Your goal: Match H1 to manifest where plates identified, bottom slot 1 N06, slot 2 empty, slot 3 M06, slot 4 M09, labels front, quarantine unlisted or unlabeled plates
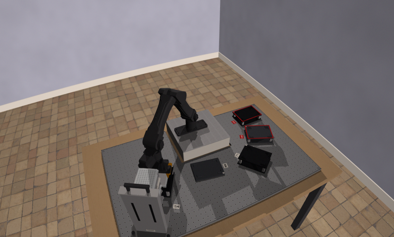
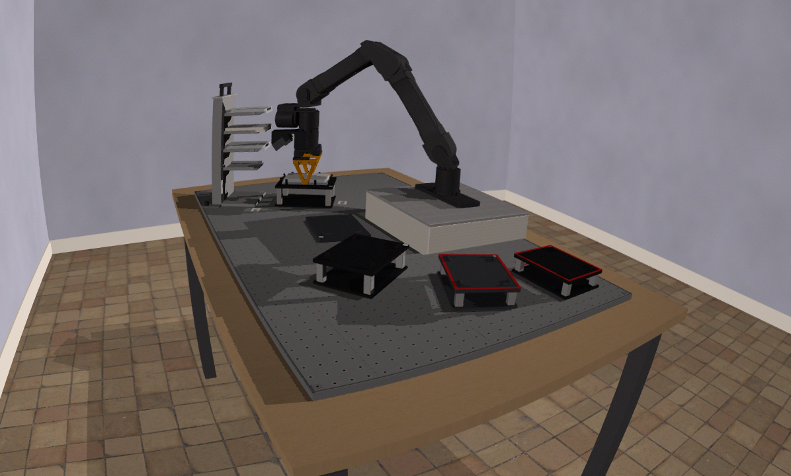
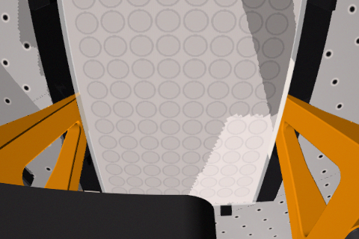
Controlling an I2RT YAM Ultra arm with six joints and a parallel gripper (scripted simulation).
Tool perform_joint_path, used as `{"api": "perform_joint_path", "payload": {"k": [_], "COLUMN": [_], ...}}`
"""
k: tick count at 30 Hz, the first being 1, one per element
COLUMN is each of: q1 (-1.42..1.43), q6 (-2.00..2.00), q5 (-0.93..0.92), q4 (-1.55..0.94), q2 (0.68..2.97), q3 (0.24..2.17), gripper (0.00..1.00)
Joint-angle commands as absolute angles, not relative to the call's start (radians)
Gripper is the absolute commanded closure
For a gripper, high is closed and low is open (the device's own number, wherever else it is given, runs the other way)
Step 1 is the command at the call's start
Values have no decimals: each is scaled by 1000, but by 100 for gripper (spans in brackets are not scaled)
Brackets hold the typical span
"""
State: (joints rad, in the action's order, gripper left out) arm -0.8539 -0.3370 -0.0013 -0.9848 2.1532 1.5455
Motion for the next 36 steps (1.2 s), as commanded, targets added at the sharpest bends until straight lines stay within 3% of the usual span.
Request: {"api": "perform_joint_path", "payload": {"k": [1, 36], "q1": [-855, -859], "q6": [-335, -334], "q5": [-7, -14], "q4": [-972, -1085], "q2": [2143, 2087], "q3": [1551, 1636], "gripper": [14, 14]}}
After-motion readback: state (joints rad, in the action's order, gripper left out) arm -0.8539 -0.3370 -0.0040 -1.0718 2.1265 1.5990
